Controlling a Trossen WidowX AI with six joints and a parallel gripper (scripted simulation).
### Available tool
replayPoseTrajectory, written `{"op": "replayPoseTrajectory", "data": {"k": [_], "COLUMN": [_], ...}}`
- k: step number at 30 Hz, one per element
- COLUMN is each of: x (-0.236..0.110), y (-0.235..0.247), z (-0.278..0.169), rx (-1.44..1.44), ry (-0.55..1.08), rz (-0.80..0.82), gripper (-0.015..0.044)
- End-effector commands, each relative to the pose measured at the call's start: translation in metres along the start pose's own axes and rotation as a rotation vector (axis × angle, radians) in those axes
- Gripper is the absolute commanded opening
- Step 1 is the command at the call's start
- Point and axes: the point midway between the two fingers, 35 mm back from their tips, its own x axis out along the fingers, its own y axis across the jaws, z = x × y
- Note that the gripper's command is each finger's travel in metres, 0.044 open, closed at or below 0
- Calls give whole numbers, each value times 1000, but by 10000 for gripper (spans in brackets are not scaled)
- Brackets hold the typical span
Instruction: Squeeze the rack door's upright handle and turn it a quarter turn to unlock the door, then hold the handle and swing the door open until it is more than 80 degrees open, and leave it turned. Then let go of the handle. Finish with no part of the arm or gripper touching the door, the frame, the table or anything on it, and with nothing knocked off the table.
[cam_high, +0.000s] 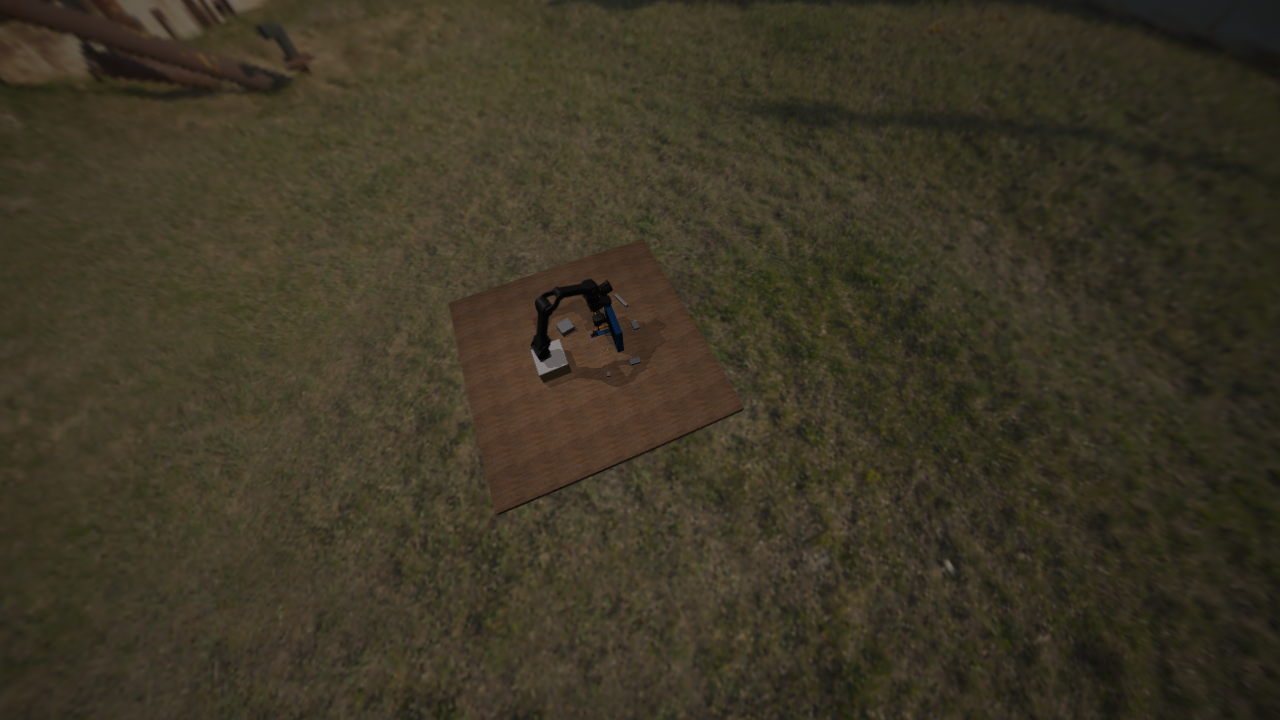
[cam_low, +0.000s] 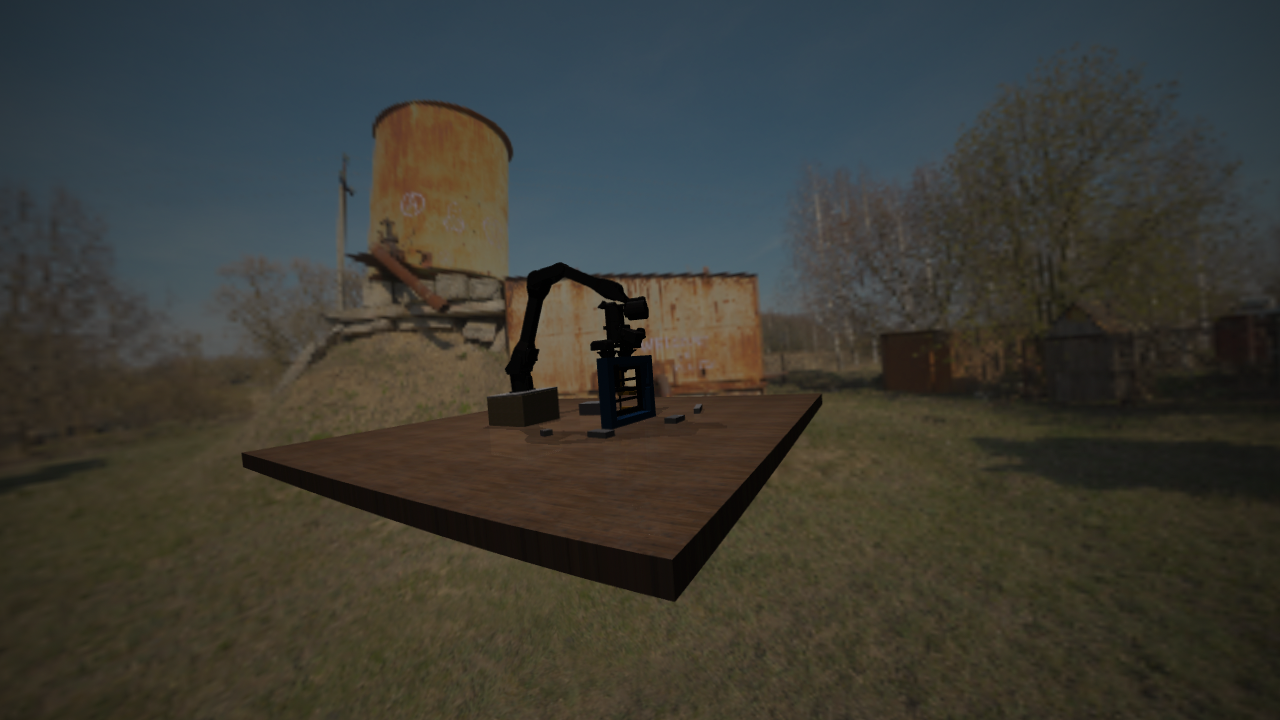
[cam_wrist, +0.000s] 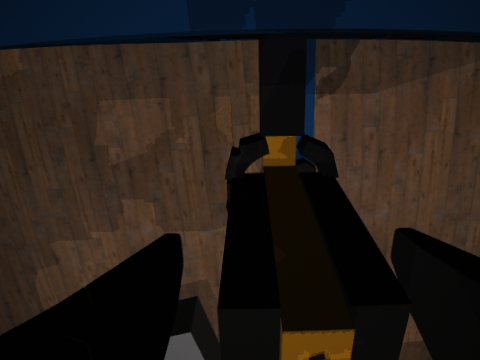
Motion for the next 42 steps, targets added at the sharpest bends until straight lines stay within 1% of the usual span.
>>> {"op": "replayPoseTrajectory", "data": {"k": [1,4,11,24,29,42], "x": [9,12,12,12,12,12], "y": [-1,-2,-2,-2,-2,-2], "z": [-2,-2,-2,-2,-2,-2], "rx": [1,1,1,1,-31,-663], "ry": [3,3,3,3,3,5], "rz": [-6,-6,-6,-6,-6,-5], "gripper": [297,297,113,26,24,24]}}
